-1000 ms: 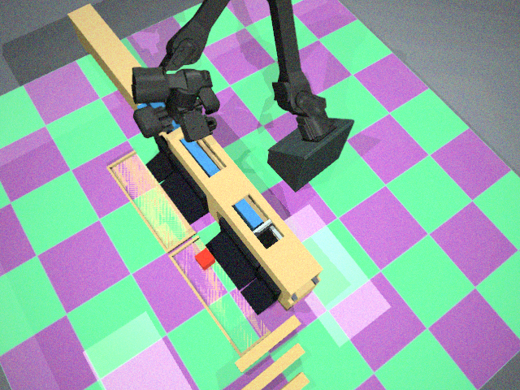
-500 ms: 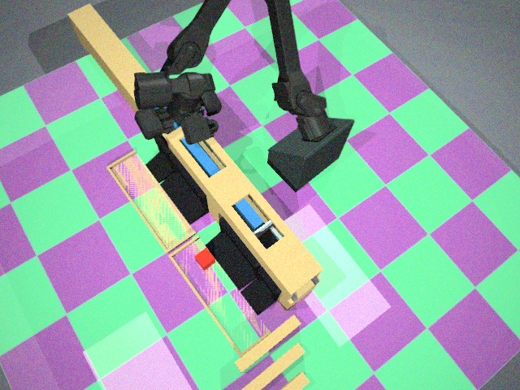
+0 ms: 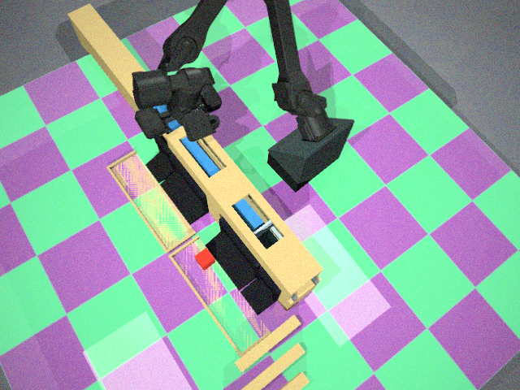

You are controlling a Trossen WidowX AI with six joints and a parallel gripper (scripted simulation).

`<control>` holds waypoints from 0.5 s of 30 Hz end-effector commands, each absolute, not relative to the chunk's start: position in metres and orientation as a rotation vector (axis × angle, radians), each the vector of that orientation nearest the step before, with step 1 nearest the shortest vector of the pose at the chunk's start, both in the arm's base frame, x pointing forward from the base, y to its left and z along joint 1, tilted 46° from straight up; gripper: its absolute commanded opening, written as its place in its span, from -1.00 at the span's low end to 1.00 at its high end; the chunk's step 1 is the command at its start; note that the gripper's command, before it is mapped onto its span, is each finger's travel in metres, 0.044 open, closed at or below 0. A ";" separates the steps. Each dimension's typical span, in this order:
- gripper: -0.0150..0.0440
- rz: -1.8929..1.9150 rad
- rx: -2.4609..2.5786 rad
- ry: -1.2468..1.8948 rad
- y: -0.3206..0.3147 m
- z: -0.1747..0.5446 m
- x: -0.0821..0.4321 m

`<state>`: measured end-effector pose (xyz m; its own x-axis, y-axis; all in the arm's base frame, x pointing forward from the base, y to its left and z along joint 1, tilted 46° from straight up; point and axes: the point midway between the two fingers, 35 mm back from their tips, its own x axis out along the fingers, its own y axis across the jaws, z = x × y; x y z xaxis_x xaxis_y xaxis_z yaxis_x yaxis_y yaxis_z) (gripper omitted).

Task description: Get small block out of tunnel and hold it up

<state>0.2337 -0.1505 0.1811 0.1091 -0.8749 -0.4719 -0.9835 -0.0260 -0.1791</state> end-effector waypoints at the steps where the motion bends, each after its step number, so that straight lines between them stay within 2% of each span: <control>1: 0.84 0.354 -1.940 1.768 -0.141 0.194 0.236; 3: 1.00 0.387 -1.940 1.754 -0.136 0.201 0.235; 7: 1.00 0.383 -1.950 1.752 -0.135 0.201 0.236; 11: 1.00 0.242 -1.982 1.551 -0.109 0.224 0.257; 15: 1.00 0.187 -1.870 1.517 -0.097 0.217 0.274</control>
